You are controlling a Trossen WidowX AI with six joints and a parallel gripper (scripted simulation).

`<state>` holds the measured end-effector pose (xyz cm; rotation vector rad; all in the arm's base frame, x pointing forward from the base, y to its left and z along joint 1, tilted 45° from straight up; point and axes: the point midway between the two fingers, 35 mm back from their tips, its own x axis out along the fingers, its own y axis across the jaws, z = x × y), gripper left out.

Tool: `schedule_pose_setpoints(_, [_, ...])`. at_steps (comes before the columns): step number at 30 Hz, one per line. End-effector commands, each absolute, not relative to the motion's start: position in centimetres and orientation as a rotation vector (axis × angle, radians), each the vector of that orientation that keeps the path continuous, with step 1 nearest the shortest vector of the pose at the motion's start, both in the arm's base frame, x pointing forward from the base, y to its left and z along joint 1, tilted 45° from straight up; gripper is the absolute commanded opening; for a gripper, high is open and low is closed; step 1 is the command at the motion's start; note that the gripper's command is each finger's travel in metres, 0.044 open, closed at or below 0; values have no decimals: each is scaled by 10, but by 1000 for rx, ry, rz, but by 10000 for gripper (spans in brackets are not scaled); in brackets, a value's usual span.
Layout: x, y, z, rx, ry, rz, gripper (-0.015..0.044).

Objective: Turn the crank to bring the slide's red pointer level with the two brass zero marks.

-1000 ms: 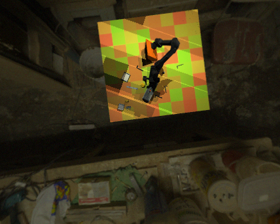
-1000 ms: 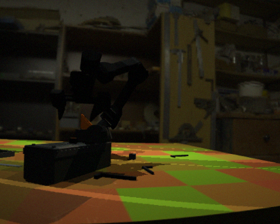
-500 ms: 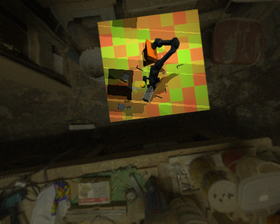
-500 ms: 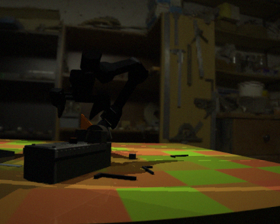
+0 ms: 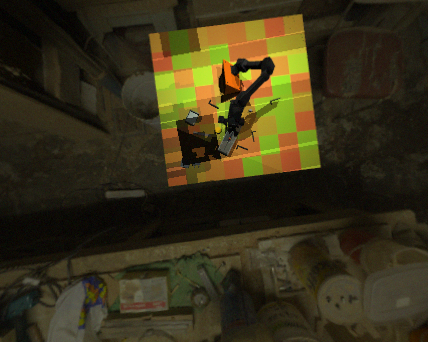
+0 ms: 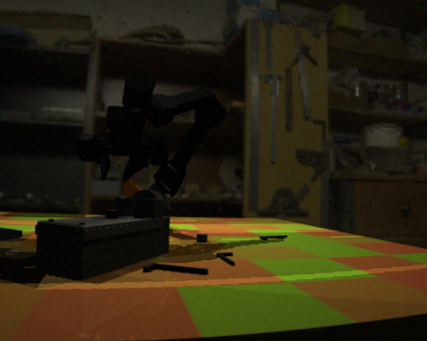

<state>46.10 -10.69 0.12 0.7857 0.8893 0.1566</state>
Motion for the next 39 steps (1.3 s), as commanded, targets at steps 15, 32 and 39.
schedule_pose_setpoints(15, [461, -107, 1, 786, 889, 157, 0])
schedule_pose_setpoints(32, [461, -107, 1, 786, 889, 157, 263])
schedule_pose_setpoints(39, [461, -107, 1, 786, 889, 157, 440])
